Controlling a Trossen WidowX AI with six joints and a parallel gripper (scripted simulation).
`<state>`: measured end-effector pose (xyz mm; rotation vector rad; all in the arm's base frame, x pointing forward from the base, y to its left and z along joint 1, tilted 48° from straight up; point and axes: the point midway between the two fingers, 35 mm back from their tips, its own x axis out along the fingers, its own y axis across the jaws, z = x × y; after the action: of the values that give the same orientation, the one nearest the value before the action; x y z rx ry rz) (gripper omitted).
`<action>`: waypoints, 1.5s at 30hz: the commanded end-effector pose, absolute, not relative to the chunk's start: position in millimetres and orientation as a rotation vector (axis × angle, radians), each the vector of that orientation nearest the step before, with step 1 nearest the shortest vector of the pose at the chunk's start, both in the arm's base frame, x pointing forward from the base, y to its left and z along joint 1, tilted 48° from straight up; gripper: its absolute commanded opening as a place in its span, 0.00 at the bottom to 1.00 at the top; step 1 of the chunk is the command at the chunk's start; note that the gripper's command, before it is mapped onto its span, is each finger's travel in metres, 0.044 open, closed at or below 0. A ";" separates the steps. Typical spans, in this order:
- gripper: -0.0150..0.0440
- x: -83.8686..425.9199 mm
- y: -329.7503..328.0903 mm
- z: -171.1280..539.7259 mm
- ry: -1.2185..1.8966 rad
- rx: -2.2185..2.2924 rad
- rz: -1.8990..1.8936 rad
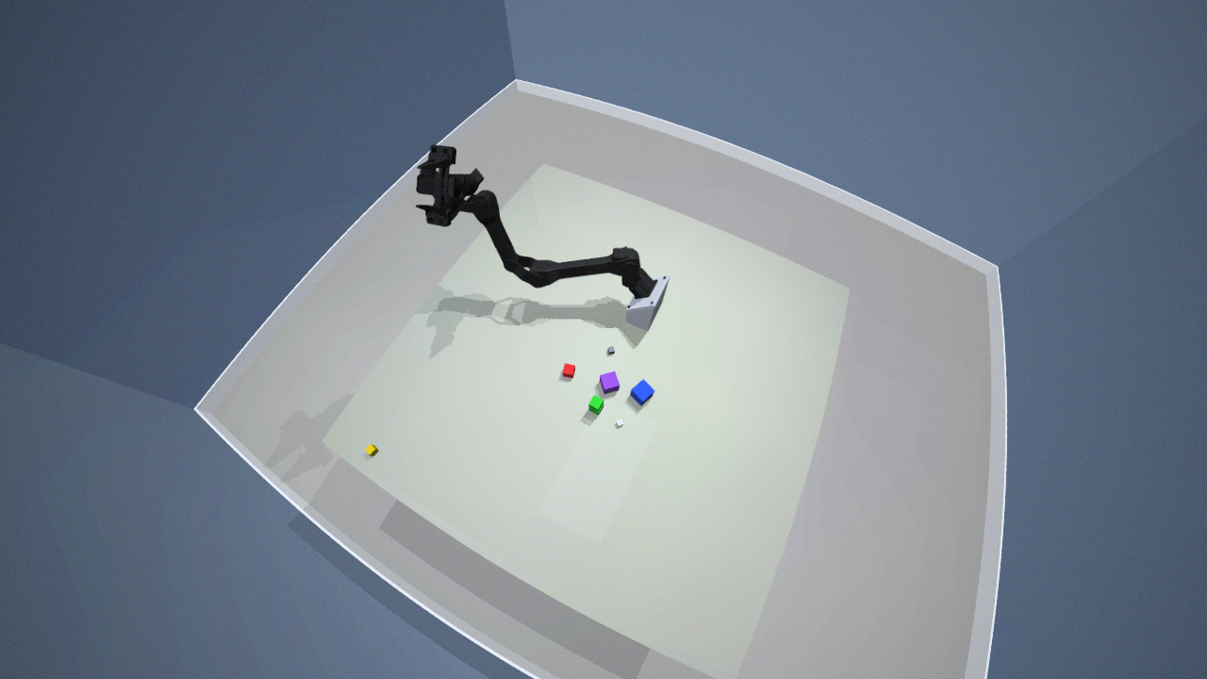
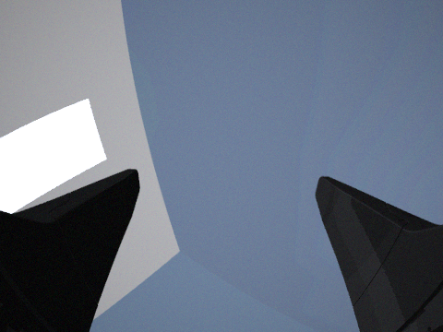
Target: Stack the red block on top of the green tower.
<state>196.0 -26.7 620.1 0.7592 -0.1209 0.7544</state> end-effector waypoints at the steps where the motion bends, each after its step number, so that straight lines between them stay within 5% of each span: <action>1: 0.98 194.9 -26.1 620.3 -0.125 0.753 0.754; 21: 1.00 114.3 103.8 606.1 -0.326 0.181 0.558; 45: 1.00 193.9 214.4 504.1 -0.152 -0.326 0.315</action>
<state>175.4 200.4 528.7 -0.2556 -0.2090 0.3446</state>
